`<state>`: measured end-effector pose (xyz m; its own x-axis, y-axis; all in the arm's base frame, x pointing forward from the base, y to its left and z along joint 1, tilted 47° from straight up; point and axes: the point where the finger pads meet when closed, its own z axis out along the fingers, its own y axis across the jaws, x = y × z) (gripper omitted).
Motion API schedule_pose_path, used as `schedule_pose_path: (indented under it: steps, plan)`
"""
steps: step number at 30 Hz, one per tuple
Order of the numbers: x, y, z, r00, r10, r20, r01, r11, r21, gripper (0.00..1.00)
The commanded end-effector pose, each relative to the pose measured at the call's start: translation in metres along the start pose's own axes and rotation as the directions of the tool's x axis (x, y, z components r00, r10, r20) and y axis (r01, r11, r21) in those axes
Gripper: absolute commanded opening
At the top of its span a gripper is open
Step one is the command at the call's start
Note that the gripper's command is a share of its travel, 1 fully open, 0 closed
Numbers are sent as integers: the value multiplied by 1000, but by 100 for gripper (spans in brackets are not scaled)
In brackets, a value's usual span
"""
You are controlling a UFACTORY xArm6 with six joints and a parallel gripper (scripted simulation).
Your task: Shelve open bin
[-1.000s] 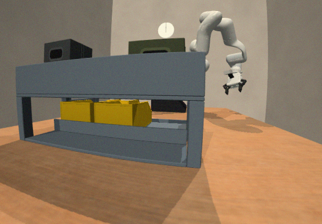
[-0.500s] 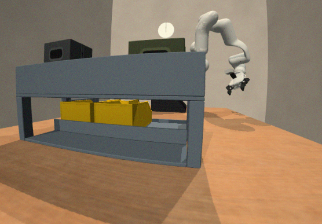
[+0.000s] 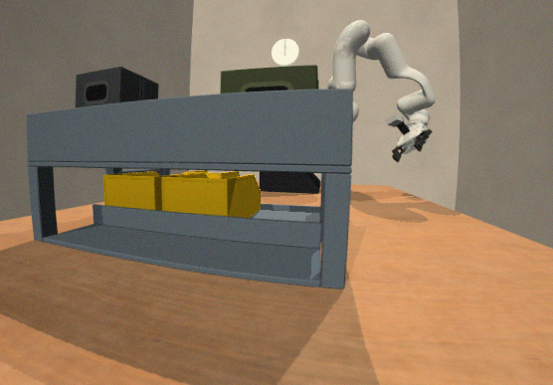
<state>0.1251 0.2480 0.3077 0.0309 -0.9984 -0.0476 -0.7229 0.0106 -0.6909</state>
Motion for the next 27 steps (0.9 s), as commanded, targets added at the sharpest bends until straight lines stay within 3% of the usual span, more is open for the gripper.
schedule_pose_path:
  steps: [1,4,9,21,27]
  plan:
    - [0,-2,1,1000,6,-2,-6,1000,-1,100]
    - [0,-2,1,1000,6,-2,-6,1000,-1,100]
    - [31,-36,31,978,155,-143,-153,988,20,100]
    - [31,-36,31,978,155,-143,-153,988,20,100]
    - [70,-64,55,914,298,-276,-293,954,61,100]
